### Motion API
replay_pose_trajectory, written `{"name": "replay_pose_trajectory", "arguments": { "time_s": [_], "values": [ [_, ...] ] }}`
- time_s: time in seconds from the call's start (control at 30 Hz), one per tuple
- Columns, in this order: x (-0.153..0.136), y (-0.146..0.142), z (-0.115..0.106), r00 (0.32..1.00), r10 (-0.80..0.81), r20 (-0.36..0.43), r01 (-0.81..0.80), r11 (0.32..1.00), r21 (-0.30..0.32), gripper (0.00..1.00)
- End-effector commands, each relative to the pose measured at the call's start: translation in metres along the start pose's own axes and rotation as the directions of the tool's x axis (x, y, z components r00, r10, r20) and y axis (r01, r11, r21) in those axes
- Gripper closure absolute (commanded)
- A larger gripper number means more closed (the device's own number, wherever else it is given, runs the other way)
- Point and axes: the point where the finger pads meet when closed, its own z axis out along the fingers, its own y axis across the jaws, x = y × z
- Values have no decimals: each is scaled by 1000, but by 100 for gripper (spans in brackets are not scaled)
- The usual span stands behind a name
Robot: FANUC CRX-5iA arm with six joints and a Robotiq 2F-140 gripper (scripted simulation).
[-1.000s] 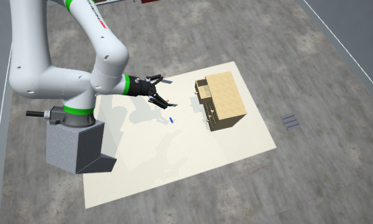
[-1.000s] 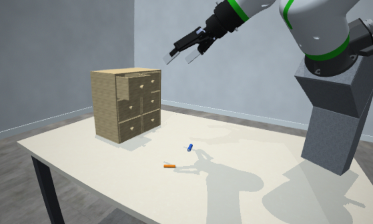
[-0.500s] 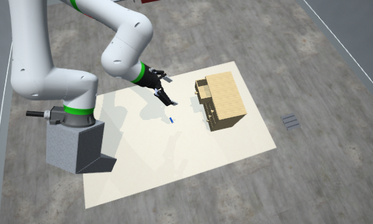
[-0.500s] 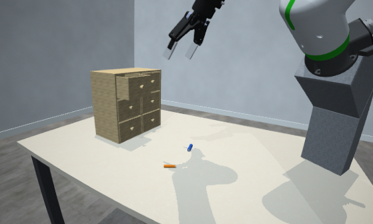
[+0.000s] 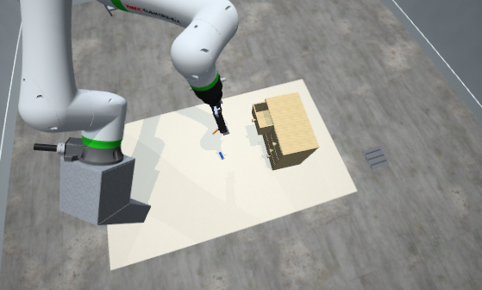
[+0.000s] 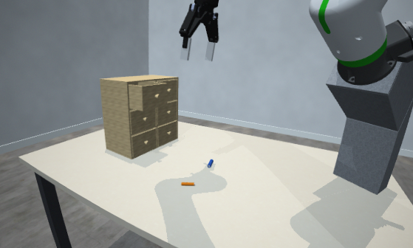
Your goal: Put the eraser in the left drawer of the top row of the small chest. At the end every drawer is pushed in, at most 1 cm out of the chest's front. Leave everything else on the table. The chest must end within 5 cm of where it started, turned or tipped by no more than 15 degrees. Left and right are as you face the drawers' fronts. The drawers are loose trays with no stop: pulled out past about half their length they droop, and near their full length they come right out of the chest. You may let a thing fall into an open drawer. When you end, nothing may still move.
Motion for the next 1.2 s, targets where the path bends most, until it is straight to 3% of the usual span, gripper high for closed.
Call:
{"name": "replay_pose_trajectory", "arguments": {
  "time_s": [0.0, 0.33, 0.97, 1.17],
  "values": [
    [0, 1, -2, 997, 1, -78, -1, 1000, -3, 0],
    [-1, 1, -5, 991, 1, -134, -1, 1000, -3, 0],
    [-1, 1, -5, 991, 0, -137, 0, 1000, -3, 0],
    [1, 2, -5, 988, -68, -136, 67, 998, -12, 0]
  ]
}}
